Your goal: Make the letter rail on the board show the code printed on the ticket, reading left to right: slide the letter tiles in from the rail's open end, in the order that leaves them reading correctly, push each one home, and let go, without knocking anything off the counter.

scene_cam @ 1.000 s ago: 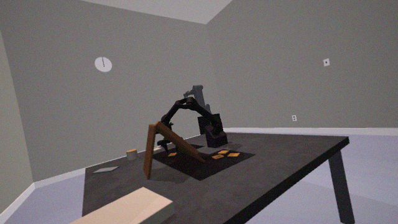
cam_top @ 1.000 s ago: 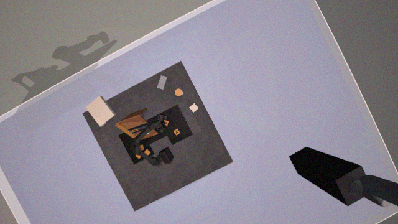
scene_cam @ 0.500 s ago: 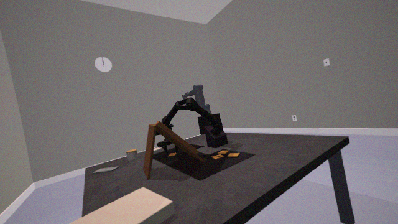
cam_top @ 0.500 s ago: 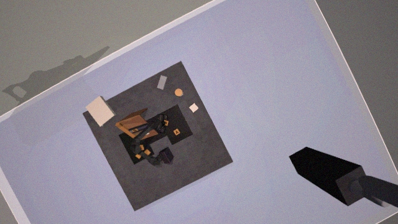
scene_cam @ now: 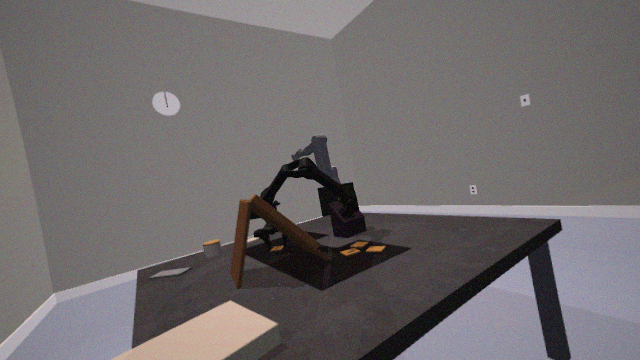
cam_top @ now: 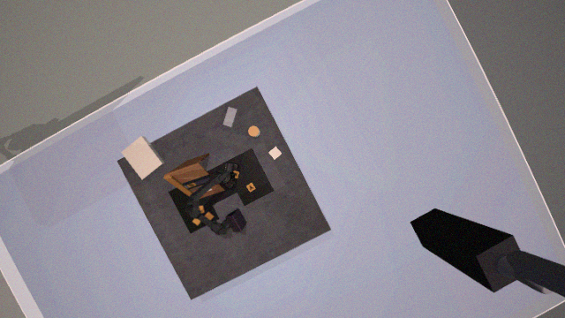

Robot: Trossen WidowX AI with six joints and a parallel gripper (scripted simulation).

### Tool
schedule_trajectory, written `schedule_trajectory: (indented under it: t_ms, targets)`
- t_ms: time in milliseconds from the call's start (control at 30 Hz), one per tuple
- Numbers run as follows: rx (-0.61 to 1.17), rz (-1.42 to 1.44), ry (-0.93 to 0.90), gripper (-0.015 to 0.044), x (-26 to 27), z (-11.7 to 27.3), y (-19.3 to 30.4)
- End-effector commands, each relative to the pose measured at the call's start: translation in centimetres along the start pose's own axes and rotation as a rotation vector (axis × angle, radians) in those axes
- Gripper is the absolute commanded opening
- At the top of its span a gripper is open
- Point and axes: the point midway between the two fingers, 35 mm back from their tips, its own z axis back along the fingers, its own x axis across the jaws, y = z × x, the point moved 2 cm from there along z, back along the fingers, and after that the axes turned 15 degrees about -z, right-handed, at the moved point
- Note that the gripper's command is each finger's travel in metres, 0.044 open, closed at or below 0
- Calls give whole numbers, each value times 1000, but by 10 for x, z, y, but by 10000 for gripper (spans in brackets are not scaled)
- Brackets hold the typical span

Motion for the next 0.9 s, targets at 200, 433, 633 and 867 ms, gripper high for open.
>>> schedule_trajectory:
  t_ms: [200,433,633,867]
  targets:
    - [-4,-5,0,340,0,-1,0]
    - [-4,-5,0,340,0,-1,0]
    - [-4,-5,0,340,0,-1,0]
    - [-4,-5,0,268,0,-1,0]
